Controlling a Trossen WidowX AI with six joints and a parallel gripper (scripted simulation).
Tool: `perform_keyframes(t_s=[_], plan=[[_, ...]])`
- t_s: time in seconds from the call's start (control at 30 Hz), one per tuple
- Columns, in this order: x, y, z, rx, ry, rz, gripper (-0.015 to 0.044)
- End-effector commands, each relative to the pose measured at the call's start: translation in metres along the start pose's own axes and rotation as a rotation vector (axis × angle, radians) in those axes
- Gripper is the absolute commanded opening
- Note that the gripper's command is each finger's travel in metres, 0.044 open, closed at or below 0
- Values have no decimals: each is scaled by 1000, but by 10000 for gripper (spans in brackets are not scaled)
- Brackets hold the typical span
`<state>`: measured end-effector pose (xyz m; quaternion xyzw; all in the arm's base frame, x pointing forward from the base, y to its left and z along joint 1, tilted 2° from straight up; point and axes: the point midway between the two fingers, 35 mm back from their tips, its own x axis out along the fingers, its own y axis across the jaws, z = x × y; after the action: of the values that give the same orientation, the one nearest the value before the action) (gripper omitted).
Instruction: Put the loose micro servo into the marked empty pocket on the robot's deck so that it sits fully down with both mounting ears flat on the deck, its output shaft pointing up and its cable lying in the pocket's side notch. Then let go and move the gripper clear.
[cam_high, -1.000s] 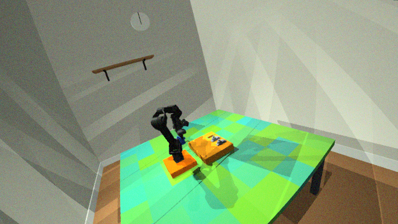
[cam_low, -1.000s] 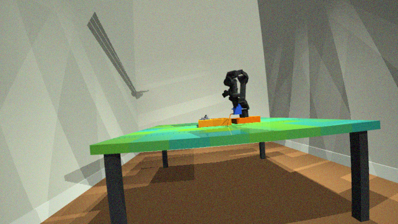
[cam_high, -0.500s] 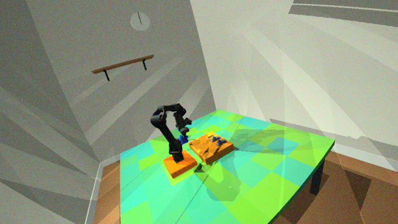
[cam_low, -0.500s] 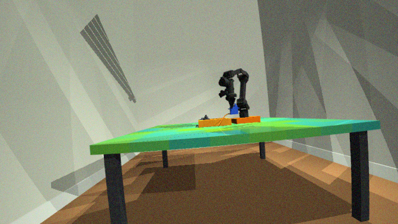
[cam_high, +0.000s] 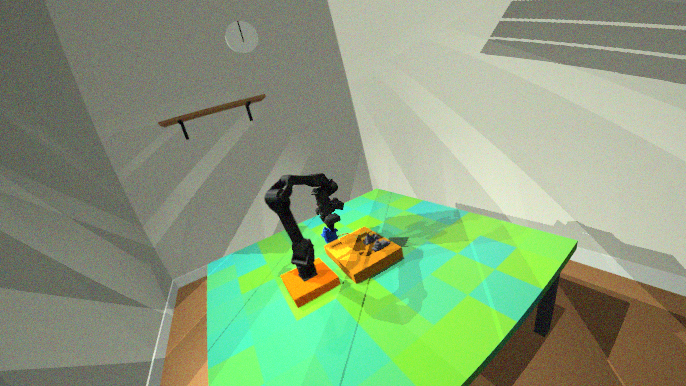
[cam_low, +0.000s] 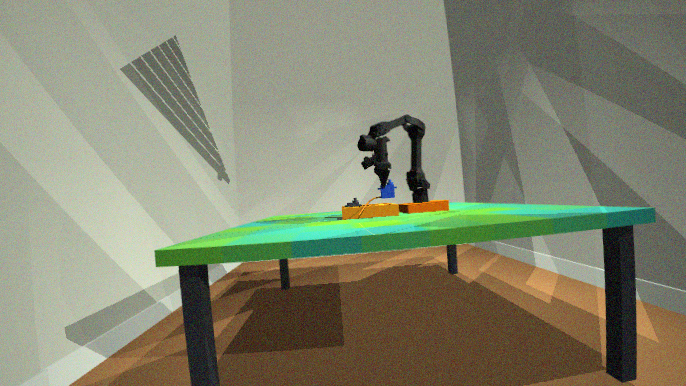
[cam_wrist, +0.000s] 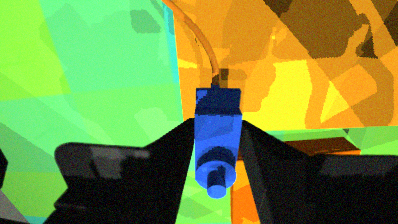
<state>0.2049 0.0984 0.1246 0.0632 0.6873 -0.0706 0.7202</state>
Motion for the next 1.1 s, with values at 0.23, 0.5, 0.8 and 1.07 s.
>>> perform_keyframes(t_s=[0.23,0.5,0.8,1.07], plan=[[-1,-1,39,-3,-6,6,0],[-1,-26,41,-3,-7,4,0],[-1,-36,49,-3,-7,3,0],[-2,-34,81,-3,-10,3,0]])
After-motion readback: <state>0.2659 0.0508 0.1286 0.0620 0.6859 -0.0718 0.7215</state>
